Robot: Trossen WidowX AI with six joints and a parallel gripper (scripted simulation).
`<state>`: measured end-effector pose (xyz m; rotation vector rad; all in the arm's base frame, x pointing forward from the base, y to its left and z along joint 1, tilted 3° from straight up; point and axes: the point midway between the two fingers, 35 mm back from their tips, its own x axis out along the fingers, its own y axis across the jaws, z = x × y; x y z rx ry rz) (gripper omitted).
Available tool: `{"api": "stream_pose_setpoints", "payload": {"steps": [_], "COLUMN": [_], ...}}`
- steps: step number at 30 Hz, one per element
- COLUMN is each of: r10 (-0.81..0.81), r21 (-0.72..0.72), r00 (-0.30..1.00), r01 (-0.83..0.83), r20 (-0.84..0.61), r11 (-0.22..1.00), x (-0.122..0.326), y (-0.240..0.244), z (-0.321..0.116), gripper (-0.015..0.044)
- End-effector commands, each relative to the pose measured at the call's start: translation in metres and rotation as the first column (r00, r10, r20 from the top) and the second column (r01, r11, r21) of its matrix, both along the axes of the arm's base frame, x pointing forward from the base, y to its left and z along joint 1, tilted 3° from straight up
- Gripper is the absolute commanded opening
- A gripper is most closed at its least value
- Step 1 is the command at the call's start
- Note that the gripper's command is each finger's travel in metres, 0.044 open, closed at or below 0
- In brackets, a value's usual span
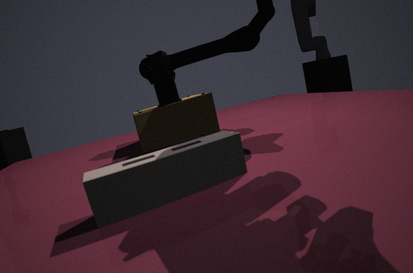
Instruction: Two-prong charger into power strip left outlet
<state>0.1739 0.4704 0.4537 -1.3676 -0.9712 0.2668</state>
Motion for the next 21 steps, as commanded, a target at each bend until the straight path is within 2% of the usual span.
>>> {"api": "stream_pose_setpoints", "payload": {"steps": [1,2,10,21], "r10": [0.0,0.001,0.015,0.013], "r21": [0.004,0.015,0.164,0.329], "r00": [1.0,1.0,0.998,0.972], "r01": [0.0,-0.001,-0.026,-0.091], "r20": [0.001,0.004,0.068,0.233], "r11": [1.0,1.0,0.986,0.94], "x": [-0.001,-0.002,-0.033,-0.089], "y": [-0.001,-0.005,-0.056,-0.117], "z": [0.001,0.006,0.064,0.123], "gripper": [0.0426,0.044,0.044,0.044]}}
